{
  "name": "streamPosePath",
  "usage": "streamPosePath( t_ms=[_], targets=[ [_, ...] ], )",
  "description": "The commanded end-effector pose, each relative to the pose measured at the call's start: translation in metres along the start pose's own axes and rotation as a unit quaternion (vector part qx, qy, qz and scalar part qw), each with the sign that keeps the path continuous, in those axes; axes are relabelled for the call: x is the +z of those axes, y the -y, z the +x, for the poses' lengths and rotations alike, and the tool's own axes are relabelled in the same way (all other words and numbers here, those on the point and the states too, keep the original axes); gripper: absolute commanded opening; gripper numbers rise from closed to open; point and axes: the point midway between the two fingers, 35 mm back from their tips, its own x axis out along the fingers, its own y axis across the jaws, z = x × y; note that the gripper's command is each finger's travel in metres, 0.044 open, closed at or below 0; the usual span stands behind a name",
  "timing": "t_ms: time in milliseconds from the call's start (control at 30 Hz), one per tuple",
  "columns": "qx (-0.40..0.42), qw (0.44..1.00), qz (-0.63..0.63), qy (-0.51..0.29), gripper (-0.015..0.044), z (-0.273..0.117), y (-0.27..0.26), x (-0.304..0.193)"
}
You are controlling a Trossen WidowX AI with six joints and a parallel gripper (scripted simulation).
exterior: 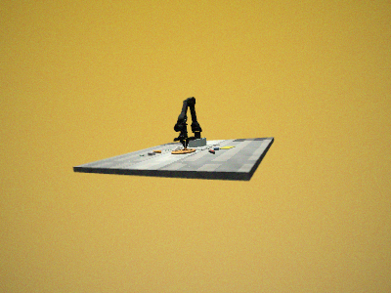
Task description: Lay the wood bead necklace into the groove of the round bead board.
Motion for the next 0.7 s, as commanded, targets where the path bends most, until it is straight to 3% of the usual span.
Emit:
streamPosePath(
  t_ms=[0,400,667],
  targets=[
    [0.000,1.000,0.000,0.001,0.0000,0.000,0.000,0.000],
    [0.000,1.000,0.000,0.001,0.0000,-0.001,0.000,0.000],
    [0.000,1.000,0.002,-0.001,0.0000,-0.023,0.000,-0.001]
  ],
)
